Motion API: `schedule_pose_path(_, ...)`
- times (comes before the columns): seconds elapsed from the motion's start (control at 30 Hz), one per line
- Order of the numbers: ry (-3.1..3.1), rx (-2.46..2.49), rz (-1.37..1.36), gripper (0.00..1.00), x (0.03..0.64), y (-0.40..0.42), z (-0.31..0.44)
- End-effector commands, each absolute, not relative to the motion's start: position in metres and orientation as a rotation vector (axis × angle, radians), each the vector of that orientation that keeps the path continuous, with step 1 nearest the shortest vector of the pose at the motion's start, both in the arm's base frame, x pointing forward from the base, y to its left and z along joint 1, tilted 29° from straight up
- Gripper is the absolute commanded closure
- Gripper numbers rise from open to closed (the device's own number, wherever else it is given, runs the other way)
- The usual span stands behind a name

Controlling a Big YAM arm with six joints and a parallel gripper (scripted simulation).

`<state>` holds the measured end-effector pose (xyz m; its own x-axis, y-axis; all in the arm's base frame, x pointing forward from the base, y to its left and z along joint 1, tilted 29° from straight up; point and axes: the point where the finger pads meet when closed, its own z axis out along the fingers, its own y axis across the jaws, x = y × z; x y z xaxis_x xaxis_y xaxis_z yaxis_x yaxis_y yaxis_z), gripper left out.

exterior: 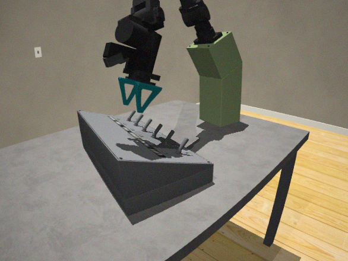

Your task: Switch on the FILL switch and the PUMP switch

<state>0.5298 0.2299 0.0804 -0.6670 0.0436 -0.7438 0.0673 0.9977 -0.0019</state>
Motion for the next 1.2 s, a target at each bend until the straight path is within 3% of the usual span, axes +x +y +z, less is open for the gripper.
schedule_pose_path(0.0, 2.246, 0.081, -0.006, 0.00, 0.538, 0.226, 0.106)
schedule_pose_path(1.17, 2.246, 0.066, 0.004, 0.00, 0.536, 0.236, 0.105)
